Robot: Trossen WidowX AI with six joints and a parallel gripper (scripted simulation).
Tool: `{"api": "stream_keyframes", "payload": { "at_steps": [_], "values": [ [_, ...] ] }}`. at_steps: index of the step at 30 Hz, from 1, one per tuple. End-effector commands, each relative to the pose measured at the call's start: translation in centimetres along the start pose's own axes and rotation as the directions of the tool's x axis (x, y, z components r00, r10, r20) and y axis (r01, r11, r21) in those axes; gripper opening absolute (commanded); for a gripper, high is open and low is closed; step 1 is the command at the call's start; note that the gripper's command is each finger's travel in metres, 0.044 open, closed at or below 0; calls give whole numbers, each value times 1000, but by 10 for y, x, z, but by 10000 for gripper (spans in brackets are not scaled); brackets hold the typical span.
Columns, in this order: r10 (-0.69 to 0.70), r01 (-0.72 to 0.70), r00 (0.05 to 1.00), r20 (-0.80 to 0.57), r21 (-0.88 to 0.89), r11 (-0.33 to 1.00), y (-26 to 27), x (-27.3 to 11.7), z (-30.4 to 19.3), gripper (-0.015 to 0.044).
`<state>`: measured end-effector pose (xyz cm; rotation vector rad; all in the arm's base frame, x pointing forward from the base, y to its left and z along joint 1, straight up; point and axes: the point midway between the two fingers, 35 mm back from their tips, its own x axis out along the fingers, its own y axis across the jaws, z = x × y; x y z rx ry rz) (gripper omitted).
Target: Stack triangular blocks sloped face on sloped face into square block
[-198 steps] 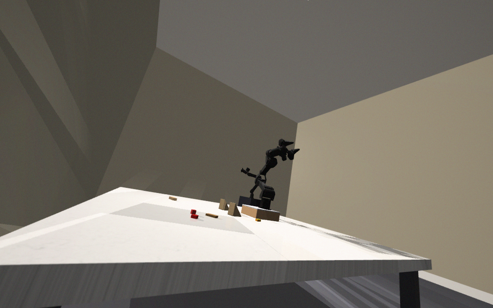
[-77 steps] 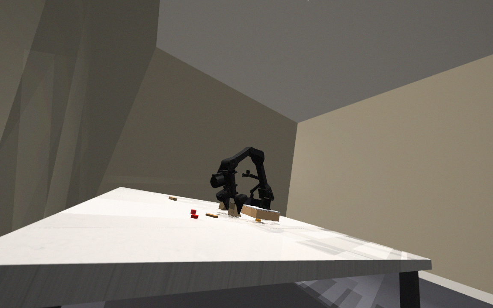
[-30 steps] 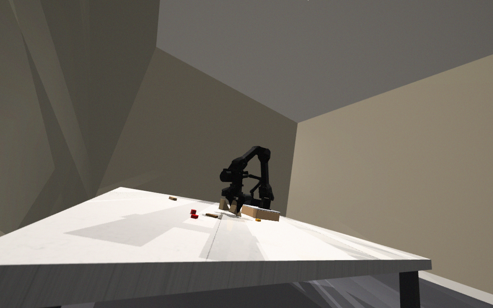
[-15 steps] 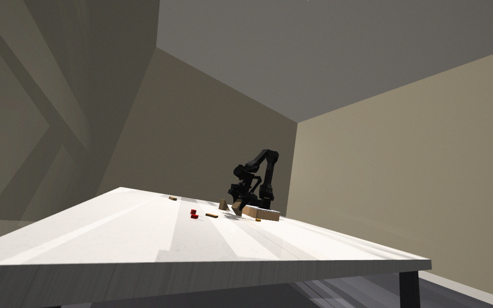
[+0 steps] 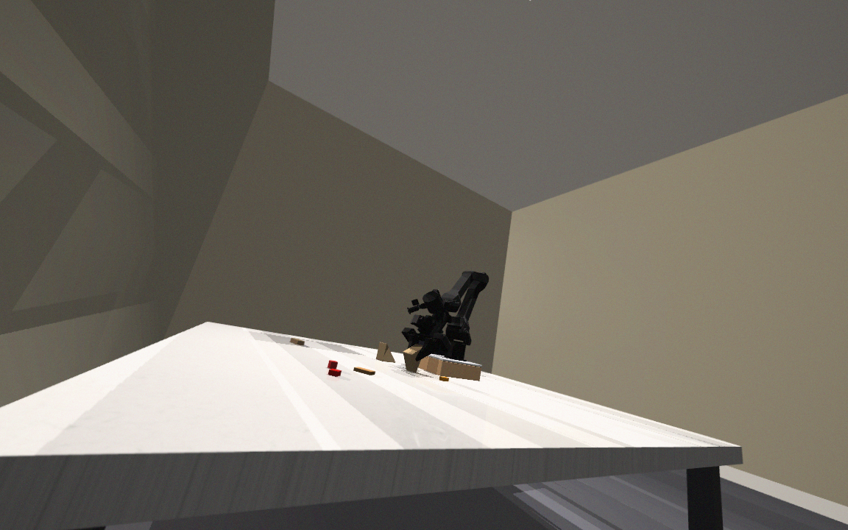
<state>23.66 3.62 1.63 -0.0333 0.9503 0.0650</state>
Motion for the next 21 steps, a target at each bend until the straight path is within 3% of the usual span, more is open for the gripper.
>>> {"api": "stream_keyframes", "payload": {
  "at_steps": [1, 8, 21],
  "values": [
    [-2, 2, 996, 88, 6, 1000, 0, -4, -3, 0],
    [-1, 0, 972, 235, 5, 1000, 0, -9, -14, 0],
    [0, 0, 981, 192, -1, 1000, 0, -6, -14, 341]
  ]
}}
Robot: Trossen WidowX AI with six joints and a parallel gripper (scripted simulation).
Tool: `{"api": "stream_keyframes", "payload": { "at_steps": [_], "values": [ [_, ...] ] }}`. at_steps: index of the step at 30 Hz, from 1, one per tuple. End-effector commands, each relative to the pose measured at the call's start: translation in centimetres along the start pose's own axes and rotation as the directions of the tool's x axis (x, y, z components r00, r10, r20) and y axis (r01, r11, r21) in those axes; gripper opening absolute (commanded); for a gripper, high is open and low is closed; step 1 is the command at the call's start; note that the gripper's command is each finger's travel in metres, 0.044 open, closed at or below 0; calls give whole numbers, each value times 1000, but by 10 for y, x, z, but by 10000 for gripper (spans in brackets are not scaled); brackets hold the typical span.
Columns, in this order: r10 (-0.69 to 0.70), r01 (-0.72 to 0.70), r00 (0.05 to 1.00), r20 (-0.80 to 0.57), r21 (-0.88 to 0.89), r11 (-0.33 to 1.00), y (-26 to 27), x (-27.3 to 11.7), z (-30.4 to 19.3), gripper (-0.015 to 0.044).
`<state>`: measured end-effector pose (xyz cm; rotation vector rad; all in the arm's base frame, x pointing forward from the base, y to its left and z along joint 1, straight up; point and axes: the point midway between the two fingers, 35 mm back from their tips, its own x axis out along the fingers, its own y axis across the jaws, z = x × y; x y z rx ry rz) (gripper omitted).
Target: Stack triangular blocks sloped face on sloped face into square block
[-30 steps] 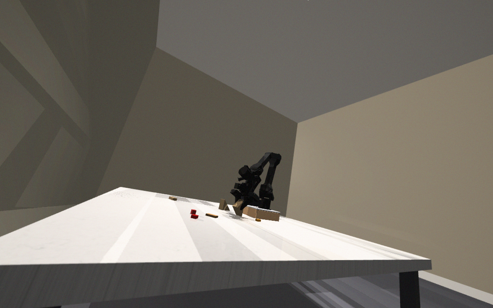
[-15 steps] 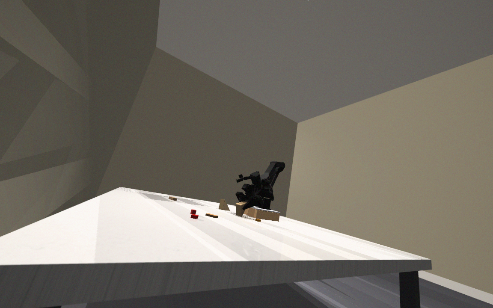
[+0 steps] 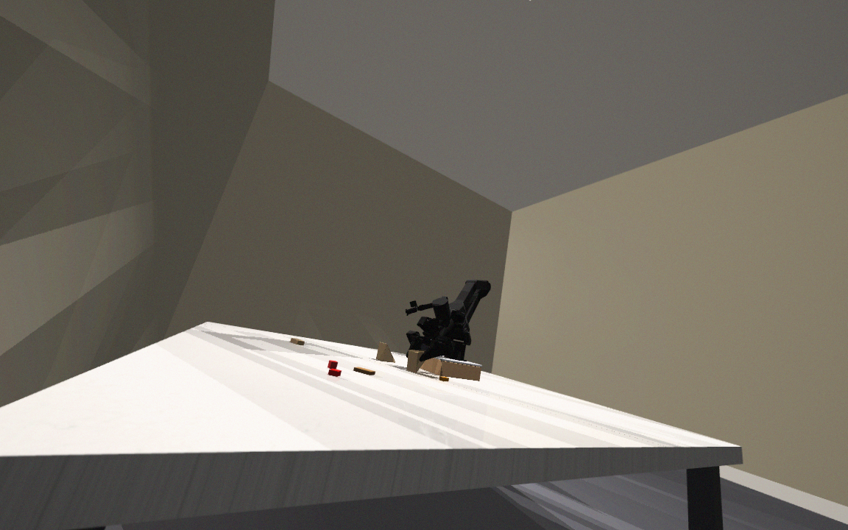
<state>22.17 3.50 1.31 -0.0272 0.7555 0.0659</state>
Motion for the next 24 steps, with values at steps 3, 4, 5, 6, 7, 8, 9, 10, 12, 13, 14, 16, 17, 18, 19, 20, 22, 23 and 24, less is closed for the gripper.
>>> {"api": "stream_keyframes", "payload": {
  "at_steps": [3, 4, 5, 6, 7, 8, 9, 10, 12, 13, 14, 16, 17, 18, 19, 20, 22, 23, 24],
  "values": [
    [2, -2, 1000, -1, -1, 1000, 0, 0, 0, 420],
    [2, -2, 1000, -1, -1, 1000, 0, 0, 0, 440],
    [2, -2, 1000, -1, -1, 1000, 0, 0, 0, 440],
    [2, -2, 1000, -1, -1, 1000, 0, 0, 0, 440],
    [2, -2, 1000, -1, -1, 1000, 0, 0, 0, 440],
    [2, -2, 1000, -1, -1, 1000, 0, 0, 0, 440],
    [2, -2, 1000, -1, -1, 1000, 0, 0, 0, 440],
    [2, -2, 1000, -1, -1, 1000, 0, 0, 0, 440],
    [2, -2, 1000, -1, -1, 1000, 1, -3, 7, 440],
    [1, -1, 1000, -1, -1, 1000, 1, -6, 14, 440],
    [1, -1, 1000, 0, 0, 1000, 1, -12, 24, 440],
    [0, 0, 1000, 1, 0, 1000, 2, -29, 45, 440],
    [0, 0, 1000, 1, 0, 1000, 1, -39, 54, 440],
    [0, 0, 1000, 1, 0, 1000, 1, -51, 63, 440],
    [-1, 1, 1000, 0, 0, 1000, 0, -62, 68, 440],
    [-1, 1, 1000, 0, 0, 1000, 0, -68, 71, 440],
    [-1, 1, 1000, 0, 0, 1000, -1, -70, 72, 440],
    [-1, 1, 1000, 0, 0, 1000, -1, -70, 72, 440],
    [-1, 1, 1000, 2, 0, 1000, 0, -69, 72, 440]
  ]
}}
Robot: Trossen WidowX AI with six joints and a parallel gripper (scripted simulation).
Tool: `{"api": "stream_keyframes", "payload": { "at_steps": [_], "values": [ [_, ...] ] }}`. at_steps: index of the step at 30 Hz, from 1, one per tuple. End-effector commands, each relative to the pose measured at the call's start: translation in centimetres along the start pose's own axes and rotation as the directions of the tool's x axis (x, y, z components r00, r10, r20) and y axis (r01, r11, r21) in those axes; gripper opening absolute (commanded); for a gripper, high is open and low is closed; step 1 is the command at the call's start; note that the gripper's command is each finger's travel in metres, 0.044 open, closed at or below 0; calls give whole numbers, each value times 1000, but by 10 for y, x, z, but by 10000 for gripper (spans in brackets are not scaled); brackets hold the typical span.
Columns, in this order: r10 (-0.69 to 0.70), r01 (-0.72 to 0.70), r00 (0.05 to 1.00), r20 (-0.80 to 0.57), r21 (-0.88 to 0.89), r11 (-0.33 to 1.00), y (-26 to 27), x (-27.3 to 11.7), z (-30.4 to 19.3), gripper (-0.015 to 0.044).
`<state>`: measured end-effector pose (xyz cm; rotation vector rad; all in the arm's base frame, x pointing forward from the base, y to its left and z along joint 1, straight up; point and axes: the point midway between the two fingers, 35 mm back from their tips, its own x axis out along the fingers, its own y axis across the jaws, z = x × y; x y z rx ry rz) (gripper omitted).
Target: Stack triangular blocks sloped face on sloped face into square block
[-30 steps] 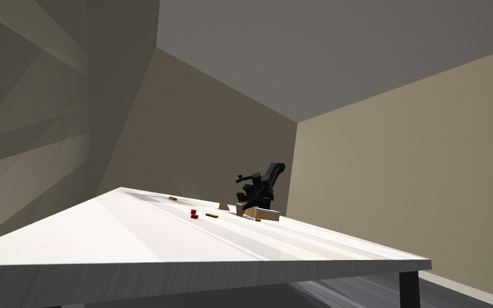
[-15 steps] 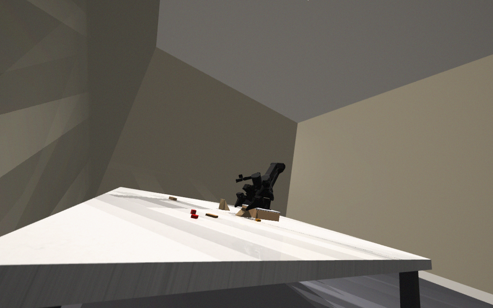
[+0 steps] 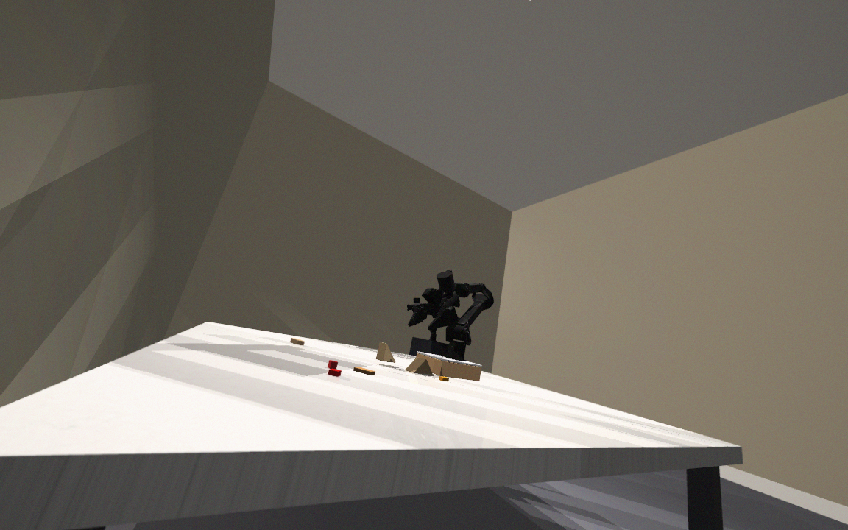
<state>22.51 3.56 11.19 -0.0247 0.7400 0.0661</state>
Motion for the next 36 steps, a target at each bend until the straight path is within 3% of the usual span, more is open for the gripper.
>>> {"api": "stream_keyframes", "payload": {
  "at_steps": [1, 6, 8, 14, 29, 36],
  "values": [
    [1, -1, 1000, -14, 0, 1000, 0, 0, -2, 440],
    [3, -1, 933, -360, 4, 1000, 0, -24, -60, 440],
    [1, 2, 911, -412, 5, 1000, 0, -31, -68, 440],
    [1, 2, 911, -412, 5, 1000, 0, -27, -69, 440],
    [0, 2, 912, -410, 5, 1000, 1, 51, -102, 440],
    [0, 2, 912, -410, 5, 1000, 0, 61, -110, 440]
  ]
}}
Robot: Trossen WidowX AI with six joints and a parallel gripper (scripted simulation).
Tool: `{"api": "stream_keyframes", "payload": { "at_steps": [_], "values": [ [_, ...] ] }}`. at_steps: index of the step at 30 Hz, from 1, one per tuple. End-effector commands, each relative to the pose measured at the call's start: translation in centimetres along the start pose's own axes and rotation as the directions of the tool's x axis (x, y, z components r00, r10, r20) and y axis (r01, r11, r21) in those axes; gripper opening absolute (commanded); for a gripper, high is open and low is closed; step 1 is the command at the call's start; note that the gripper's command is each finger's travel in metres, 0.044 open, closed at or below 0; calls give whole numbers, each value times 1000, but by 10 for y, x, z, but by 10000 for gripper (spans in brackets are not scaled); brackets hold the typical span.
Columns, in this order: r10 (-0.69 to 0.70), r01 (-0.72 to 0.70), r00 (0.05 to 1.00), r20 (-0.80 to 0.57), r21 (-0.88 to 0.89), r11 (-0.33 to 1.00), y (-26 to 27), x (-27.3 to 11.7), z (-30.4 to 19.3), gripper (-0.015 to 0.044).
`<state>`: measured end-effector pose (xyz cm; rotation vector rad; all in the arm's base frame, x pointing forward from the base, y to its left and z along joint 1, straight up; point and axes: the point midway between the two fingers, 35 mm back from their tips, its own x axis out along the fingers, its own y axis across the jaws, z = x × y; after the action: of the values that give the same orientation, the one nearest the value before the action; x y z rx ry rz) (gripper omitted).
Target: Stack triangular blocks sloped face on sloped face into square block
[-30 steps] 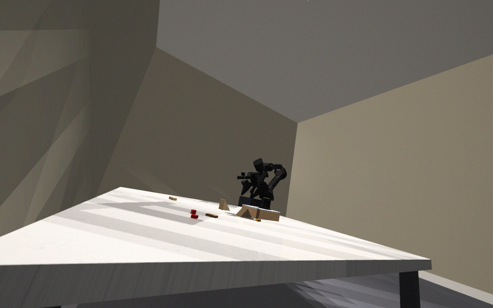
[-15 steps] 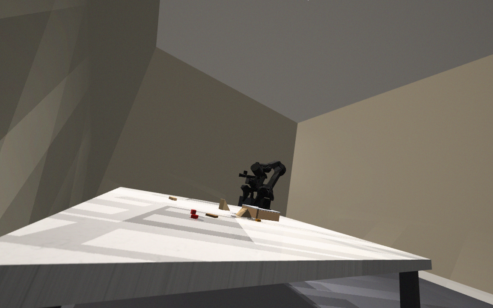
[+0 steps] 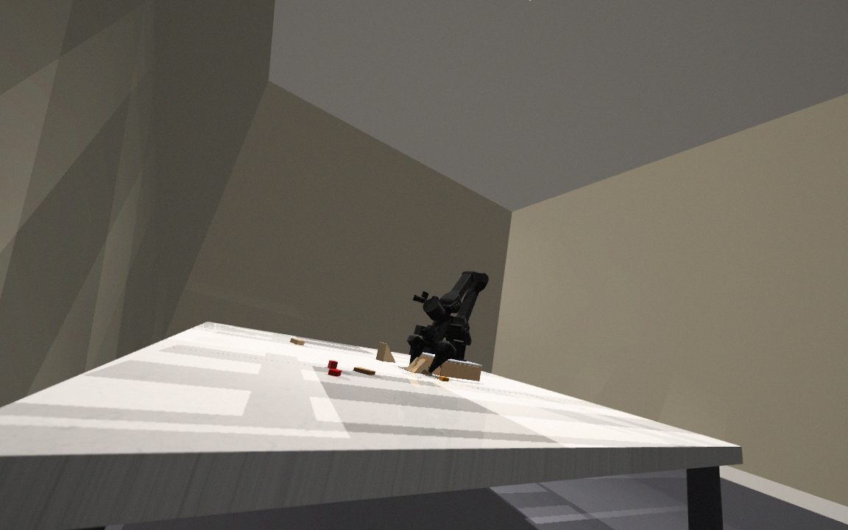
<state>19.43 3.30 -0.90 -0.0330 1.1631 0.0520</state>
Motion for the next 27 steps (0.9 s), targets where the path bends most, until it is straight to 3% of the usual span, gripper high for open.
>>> {"api": "stream_keyframes", "payload": {
  "at_steps": [1, 5, 13, 21, 27],
  "values": [
    [4, -4, 1000, 1, -5, 1000, 0, 2, 1, 440],
    [4, -4, 1000, 1, -5, 1000, 0, 2, 1, 440],
    [0, 0, 1000, 6, 1, 1000, 0, 1, 2, 230],
    [0, 0, 1000, 6, 1, 1000, 0, 1, 2, 177],
    [0, 0, 1000, 6, 1, 1000, 0, -3, 6, 19]
  ]
}}
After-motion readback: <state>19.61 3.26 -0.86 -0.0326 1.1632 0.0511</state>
